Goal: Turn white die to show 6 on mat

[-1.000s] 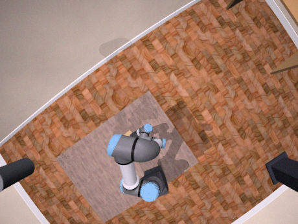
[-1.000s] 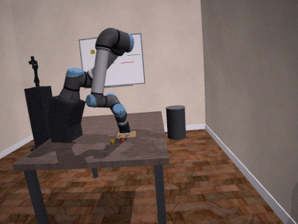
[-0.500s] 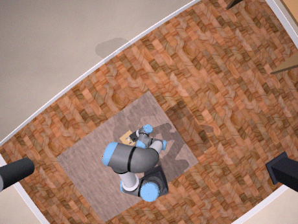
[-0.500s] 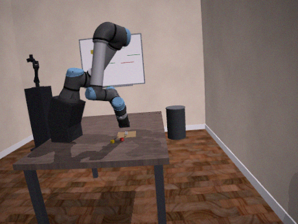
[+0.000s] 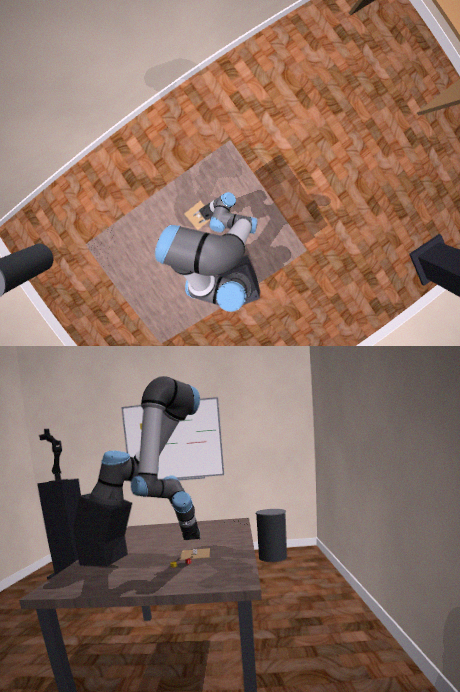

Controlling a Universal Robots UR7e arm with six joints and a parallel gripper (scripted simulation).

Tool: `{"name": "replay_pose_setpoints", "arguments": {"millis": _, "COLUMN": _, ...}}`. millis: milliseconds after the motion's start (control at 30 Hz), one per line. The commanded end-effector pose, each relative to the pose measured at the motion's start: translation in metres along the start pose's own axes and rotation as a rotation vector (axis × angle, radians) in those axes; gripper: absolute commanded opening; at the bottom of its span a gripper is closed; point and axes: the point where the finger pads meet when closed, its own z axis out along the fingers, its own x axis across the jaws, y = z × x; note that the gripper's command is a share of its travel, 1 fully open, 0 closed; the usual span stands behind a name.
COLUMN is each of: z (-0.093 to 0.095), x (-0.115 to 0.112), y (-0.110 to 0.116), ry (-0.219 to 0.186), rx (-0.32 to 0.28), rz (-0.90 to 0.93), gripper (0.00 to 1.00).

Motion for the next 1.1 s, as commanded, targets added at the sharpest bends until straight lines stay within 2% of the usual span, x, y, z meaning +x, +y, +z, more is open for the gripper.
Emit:
{"name": "replay_pose_setpoints", "arguments": {"millis": 0, "z": 0.0001, "x": -0.0002, "y": -0.0004, "ry": -0.002, "rx": -0.013, "rz": -0.001, "gripper": 1.0}}
{"name": "replay_pose_setpoints", "arguments": {"millis": 133, "z": 0.0012, "x": -0.0009, "y": -0.0008, "ry": -0.007, "rx": -0.049, "rz": -0.002, "gripper": 1.0}}
{"name": "replay_pose_setpoints", "arguments": {"millis": 200, "z": 0.0012, "x": -0.0009, "y": -0.0008, "ry": -0.007, "rx": -0.049, "rz": -0.002, "gripper": 1.0}}
{"name": "replay_pose_setpoints", "arguments": {"millis": 667, "z": 0.0009, "x": -0.0003, "y": -0.0041, "ry": -0.003, "rx": -0.24, "rz": -0.001, "gripper": 1.0}}
{"name": "replay_pose_setpoints", "arguments": {"millis": 1067, "z": 0.0003, "x": 0.0001, "y": -0.0047, "ry": 0.0, "rx": -0.264, "rz": 0.0, "gripper": 1.0}}
